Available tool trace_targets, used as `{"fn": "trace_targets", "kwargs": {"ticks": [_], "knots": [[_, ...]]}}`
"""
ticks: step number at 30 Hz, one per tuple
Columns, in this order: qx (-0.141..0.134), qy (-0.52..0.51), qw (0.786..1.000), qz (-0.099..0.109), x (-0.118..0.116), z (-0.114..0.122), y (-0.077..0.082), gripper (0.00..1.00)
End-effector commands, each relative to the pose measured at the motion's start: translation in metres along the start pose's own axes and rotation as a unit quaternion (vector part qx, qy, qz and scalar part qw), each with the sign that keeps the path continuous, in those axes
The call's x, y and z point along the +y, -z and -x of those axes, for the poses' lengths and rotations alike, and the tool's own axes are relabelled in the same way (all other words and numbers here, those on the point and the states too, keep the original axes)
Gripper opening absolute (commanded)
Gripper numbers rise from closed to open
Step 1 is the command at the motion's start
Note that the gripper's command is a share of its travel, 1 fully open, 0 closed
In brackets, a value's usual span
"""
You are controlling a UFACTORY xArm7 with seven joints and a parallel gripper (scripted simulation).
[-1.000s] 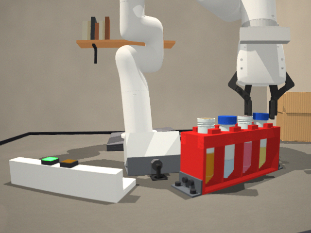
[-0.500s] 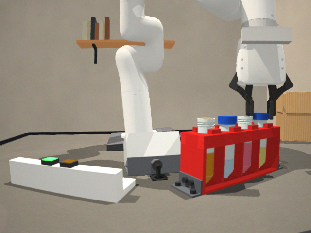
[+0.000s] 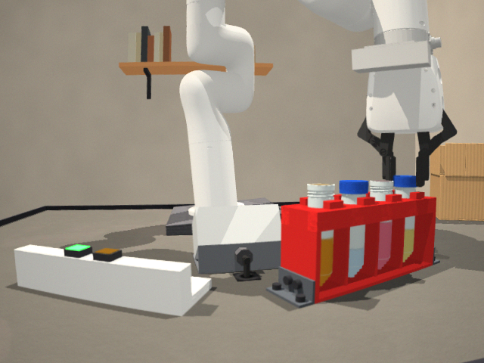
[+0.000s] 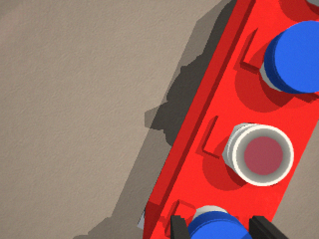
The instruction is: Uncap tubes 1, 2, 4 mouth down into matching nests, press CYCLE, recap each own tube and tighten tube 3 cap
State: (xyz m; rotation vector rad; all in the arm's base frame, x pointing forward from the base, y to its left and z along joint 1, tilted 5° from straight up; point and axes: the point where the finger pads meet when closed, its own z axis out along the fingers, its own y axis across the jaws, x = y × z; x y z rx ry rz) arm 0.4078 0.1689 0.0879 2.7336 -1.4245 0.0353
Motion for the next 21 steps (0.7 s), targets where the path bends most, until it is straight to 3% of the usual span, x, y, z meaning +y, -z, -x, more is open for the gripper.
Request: {"fn": "trace_targets", "kwargs": {"ticks": [1,3,9,18,20,21], "knots": [[0.012,-0.138,0.990,-0.002,-0.0017,0.0002,0.0014,0.00],[0.012,-0.138,0.990,-0.002,-0.0017,0.0002,0.0014,0.00],[0.011,-0.287,0.958,-0.004,-0.0016,0.0002,0.0013,0.00],[0.010,-0.462,0.887,-0.006,-0.0016,0.0002,0.0010,0.00],[0.010,-0.462,0.887,-0.006,-0.0016,0.0002,0.0010,0.00],[0.011,-0.493,0.870,-0.006,-0.0017,0.0002,0.0010,0.00]]}}
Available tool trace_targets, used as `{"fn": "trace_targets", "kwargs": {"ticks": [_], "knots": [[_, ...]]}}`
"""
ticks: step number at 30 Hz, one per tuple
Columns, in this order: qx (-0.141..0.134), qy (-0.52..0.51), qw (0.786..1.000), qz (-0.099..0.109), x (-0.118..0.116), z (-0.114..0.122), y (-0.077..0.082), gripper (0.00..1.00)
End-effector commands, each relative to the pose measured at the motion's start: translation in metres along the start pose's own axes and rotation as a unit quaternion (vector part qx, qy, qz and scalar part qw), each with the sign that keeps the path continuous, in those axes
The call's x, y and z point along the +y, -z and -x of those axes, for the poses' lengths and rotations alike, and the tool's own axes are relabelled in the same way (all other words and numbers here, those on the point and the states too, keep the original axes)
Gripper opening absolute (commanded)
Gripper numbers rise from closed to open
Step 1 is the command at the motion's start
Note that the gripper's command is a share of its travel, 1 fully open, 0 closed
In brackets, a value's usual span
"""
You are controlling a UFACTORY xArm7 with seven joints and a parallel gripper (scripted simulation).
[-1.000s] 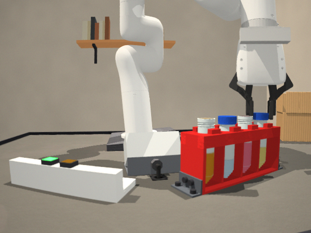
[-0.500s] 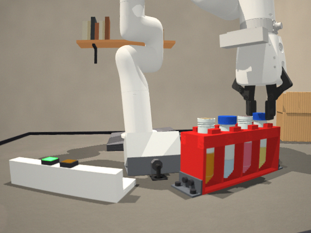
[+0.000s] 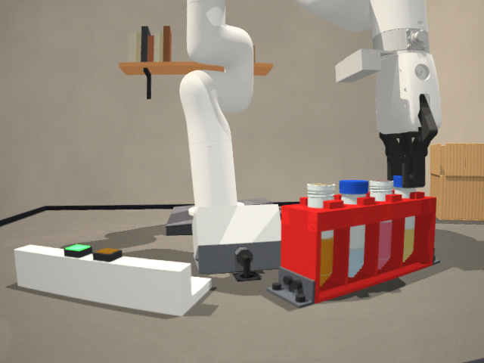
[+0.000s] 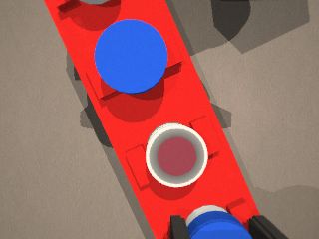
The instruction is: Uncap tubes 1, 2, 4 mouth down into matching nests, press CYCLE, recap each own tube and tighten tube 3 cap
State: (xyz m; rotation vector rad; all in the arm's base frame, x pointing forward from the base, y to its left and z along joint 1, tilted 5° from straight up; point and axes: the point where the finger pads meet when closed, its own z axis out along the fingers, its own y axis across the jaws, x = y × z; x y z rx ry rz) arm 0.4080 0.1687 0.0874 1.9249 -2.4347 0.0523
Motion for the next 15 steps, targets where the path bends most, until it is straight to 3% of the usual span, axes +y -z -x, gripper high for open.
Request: {"fn": "trace_targets", "kwargs": {"ticks": [1,3,11,12,15], "knots": [[0.013,-0.119,0.993,-0.014,-0.0007,0.0015,0.0014,0.00],[0.012,-0.169,0.986,-0.014,-0.0007,0.0015,0.0014,0.00],[0.012,-0.173,0.985,-0.014,-0.0007,0.0015,0.0014,0.00],[0.012,-0.173,0.985,-0.014,-0.0007,0.0015,0.0014,0.46],[0.012,-0.173,0.985,-0.014,-0.0007,0.0015,0.0014,0.46]]}}
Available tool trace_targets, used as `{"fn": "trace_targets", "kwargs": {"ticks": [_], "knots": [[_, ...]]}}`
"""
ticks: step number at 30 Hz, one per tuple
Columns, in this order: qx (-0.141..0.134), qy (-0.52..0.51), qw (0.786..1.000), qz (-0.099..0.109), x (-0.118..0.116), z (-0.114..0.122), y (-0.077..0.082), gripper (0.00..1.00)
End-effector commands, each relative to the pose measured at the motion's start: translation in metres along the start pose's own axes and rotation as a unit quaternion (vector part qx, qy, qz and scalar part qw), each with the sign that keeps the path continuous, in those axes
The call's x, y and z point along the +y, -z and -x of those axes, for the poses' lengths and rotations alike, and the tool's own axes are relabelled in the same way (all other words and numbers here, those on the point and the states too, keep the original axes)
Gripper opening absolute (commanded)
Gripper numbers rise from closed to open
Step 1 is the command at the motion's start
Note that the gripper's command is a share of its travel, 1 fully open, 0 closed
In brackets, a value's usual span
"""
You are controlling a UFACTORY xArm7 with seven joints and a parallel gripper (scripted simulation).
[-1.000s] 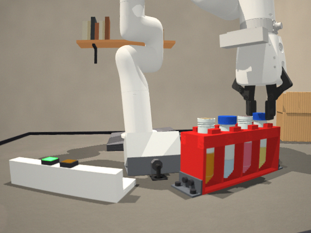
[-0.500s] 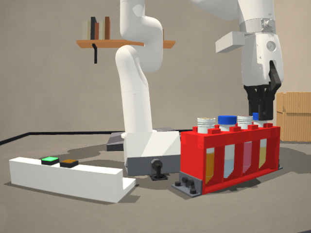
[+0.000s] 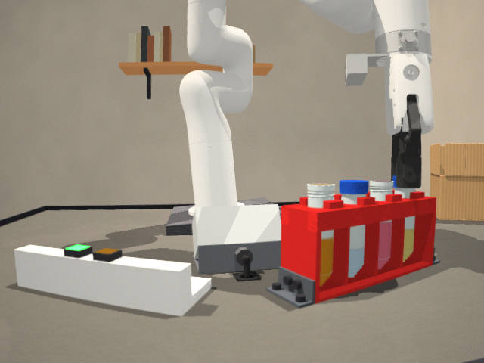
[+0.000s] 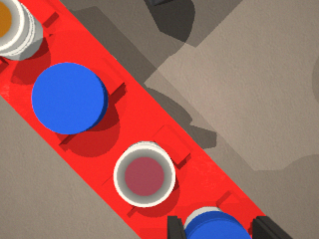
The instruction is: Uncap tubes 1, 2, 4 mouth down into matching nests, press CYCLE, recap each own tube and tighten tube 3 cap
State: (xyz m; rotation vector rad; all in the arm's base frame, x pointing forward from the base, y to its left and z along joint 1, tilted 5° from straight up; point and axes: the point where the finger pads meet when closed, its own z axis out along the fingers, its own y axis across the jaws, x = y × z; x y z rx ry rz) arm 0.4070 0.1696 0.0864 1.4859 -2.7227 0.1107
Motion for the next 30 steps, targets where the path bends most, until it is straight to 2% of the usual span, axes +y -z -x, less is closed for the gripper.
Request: {"fn": "trace_targets", "kwargs": {"ticks": [1,9,13,16,18,20,24,30], "knots": [[-0.001,-0.005,1.000,-0.004,-0.0015,0.0014,0.0023,0.46],[-0.001,-0.005,1.000,-0.004,-0.0015,0.0014,0.0023,0.46],[0.000,0.146,0.989,-0.004,-0.0015,0.0014,0.0027,0.46],[0.000,0.199,0.980,-0.004,-0.0015,0.0014,0.0027,0.46],[0.000,0.199,0.980,-0.004,-0.0015,0.0014,0.0027,0.46],[0.001,0.278,0.961,-0.004,-0.0015,0.0014,0.0027,0.46],[0.001,0.351,0.936,-0.005,-0.0015,0.0014,0.0027,0.46],[0.002,0.467,0.884,-0.005,-0.0015,0.0014,0.0027,0.46]]}}
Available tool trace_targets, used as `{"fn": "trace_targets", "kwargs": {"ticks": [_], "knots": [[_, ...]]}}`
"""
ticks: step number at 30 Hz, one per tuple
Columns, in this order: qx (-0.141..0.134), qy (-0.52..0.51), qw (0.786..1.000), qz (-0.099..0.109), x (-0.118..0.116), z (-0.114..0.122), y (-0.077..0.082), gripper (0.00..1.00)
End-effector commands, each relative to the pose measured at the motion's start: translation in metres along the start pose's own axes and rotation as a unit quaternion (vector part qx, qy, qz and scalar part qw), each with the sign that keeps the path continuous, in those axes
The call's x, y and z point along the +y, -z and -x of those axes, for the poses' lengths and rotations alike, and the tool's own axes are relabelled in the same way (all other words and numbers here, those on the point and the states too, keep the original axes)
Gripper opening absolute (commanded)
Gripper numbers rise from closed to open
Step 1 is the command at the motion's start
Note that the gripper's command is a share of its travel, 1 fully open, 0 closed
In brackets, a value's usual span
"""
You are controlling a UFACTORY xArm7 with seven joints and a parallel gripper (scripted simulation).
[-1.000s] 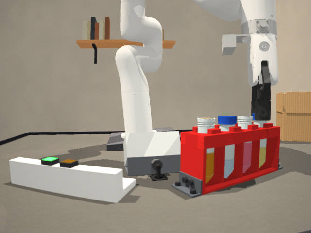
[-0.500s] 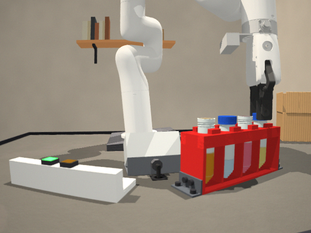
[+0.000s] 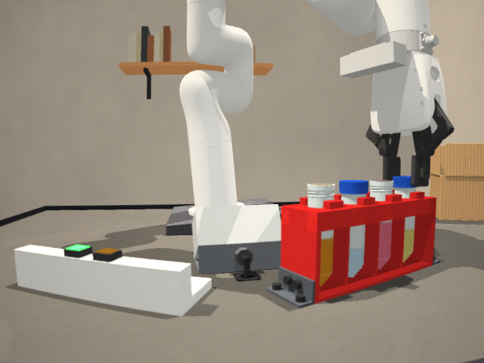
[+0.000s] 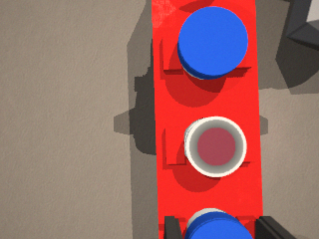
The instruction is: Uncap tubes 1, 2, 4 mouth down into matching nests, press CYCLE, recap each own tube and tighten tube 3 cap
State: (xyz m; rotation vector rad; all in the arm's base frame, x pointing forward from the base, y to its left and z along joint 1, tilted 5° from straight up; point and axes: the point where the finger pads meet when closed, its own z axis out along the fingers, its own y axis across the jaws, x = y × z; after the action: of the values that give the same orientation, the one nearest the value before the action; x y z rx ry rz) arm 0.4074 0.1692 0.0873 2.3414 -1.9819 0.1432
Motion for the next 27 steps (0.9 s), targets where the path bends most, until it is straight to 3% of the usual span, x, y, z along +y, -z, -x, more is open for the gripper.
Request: {"fn": "trace_targets", "kwargs": {"ticks": [1,5,7,15,25,26,27], "knots": [[-0.016,0.138,0.990,0.003,-0.0017,0.0004,0.0019,0.46],[-0.016,0.180,0.984,0.002,-0.0017,0.0004,0.0019,0.46],[-0.016,0.257,0.966,0.001,-0.0017,0.0004,0.0019,0.46],[-0.018,0.401,0.916,-0.001,-0.0017,0.0004,0.0019,0.46],[-0.018,0.401,0.916,-0.001,-0.0017,0.0004,0.0020,0.46],[-0.018,0.401,0.916,-0.001,-0.0017,0.0004,0.0020,0.00],[-0.018,0.401,0.916,-0.001,-0.0017,0.0004,0.0020,0.00]]}}
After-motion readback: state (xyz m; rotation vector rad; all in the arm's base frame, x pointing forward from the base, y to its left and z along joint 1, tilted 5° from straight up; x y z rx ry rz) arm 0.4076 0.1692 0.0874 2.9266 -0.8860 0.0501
